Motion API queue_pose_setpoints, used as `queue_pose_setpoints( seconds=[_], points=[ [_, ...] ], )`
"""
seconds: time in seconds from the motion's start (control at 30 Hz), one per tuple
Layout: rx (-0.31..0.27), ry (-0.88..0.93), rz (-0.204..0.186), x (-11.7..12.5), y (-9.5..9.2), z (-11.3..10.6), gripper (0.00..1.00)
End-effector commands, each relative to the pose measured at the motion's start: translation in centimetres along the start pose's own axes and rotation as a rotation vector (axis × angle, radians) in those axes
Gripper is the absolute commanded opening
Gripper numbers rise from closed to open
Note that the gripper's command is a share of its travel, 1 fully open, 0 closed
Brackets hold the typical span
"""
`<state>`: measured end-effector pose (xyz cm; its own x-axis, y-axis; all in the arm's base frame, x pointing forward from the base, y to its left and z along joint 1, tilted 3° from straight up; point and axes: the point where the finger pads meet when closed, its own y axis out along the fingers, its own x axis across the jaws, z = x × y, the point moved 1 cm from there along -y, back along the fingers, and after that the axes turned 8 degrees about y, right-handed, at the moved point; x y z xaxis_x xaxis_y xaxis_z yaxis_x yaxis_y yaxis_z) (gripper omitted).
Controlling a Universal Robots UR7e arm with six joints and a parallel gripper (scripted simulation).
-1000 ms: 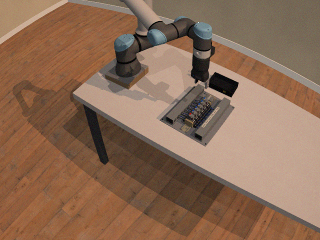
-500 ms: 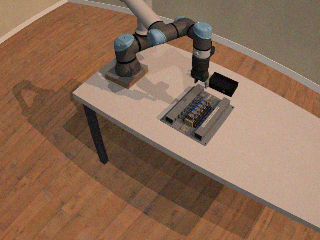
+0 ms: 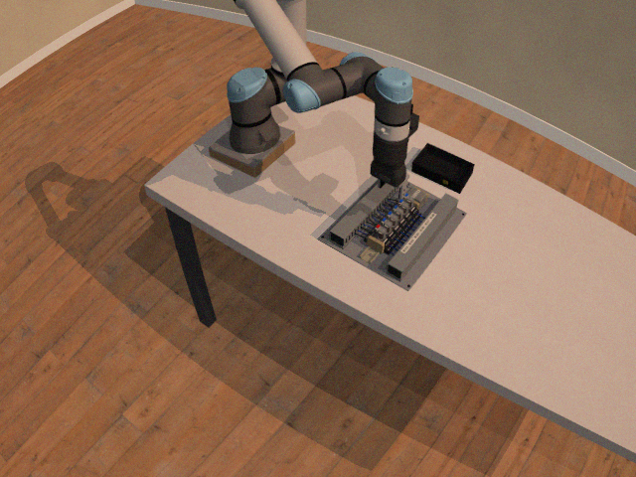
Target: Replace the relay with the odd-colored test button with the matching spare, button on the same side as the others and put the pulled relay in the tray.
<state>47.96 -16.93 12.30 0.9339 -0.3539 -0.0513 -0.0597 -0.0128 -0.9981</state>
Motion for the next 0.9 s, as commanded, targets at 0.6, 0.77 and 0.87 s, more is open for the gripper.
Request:
queue_pose_setpoints(
  seconds=[0.6, 0.77, 0.87],
  points=[
    [-0.001, -0.001, -0.004, 0.6, 4.9, -3.5, 1.0],
    [-0.001, -0.001, -0.004, 0.9, 6.8, -4.9, 1.0],
    [-0.001, -0.001, -0.004, 0.9, 6.8, -4.9, 1.0]
  ],
)
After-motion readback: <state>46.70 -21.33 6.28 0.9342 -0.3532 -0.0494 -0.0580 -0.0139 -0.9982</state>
